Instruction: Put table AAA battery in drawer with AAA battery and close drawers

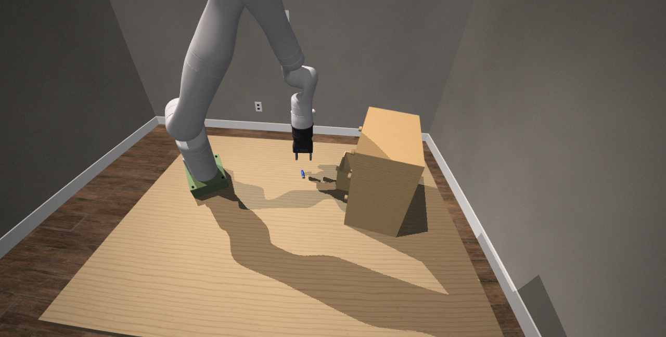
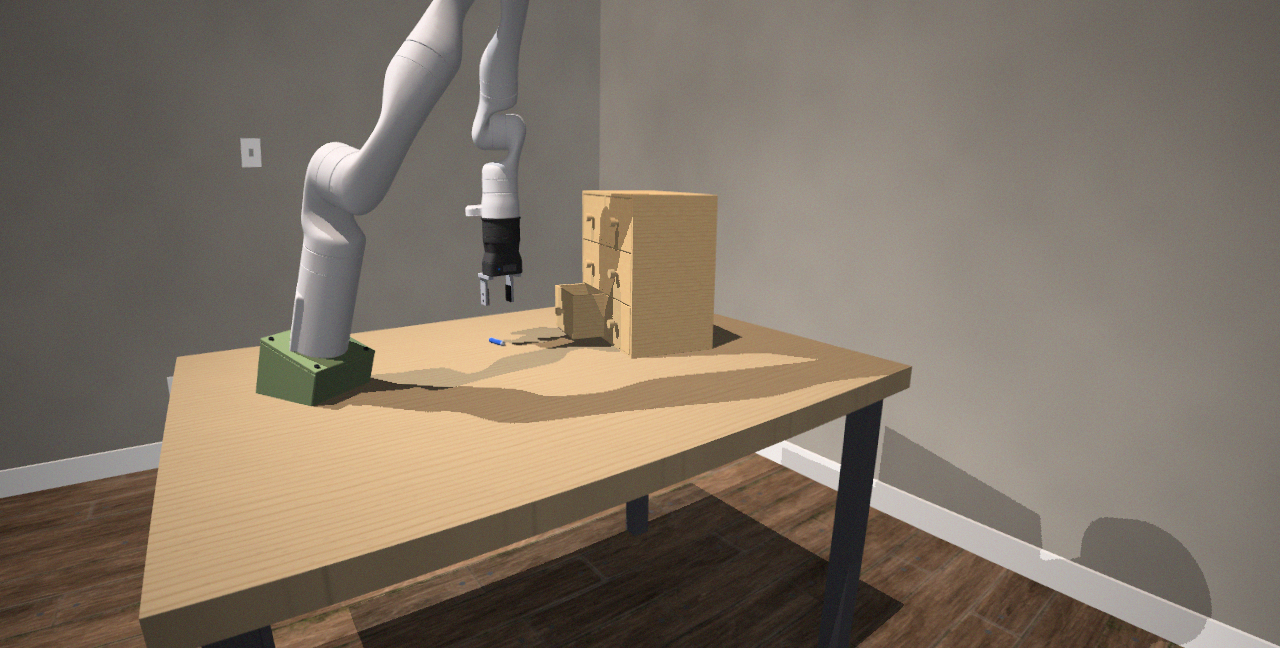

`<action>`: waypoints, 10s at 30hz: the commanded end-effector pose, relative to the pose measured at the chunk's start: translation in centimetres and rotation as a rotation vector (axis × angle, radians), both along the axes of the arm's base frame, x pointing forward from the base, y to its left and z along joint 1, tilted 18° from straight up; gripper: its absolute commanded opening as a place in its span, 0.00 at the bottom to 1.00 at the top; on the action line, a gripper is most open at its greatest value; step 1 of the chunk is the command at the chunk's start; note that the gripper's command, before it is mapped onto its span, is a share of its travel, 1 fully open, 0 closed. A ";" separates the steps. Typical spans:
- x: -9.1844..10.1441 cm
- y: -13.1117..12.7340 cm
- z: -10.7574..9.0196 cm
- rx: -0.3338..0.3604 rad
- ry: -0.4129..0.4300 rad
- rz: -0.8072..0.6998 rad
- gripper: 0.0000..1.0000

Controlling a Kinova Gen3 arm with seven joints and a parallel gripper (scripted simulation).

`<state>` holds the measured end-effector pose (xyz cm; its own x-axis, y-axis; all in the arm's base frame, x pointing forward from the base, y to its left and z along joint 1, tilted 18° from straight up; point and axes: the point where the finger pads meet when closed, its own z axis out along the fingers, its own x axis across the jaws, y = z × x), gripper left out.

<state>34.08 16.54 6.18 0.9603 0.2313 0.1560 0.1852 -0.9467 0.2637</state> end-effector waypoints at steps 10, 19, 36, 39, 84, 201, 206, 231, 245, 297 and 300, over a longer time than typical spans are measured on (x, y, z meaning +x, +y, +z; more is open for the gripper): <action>-0.1 -0.6 -1.4 -0.030 0.034 0.123 1.00; -0.2 -0.7 -1.7 -0.038 0.043 0.158 1.00; -0.2 -0.7 -1.8 -0.039 0.045 0.166 1.00; -0.2 -0.7 -1.8 -0.039 0.045 0.166 1.00; -0.1 -0.7 -1.9 -0.039 0.045 0.166 0.54; 0.9 -1.8 -6.7 -0.039 0.045 0.166 0.54; 0.9 -1.8 -6.7 -0.039 0.045 0.166 0.54; 1.0 -1.9 -6.8 -0.039 0.045 0.166 0.54; 1.2 -2.1 -7.7 -0.039 0.045 0.166 0.54; 1.3 -2.2 -8.3 -0.039 0.045 0.166 0.24; 1.3 -2.2 -8.3 -0.039 0.045 0.166 0.24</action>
<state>35.34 14.26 -2.21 0.9143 0.3924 0.1004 0.3507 -0.8910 0.2884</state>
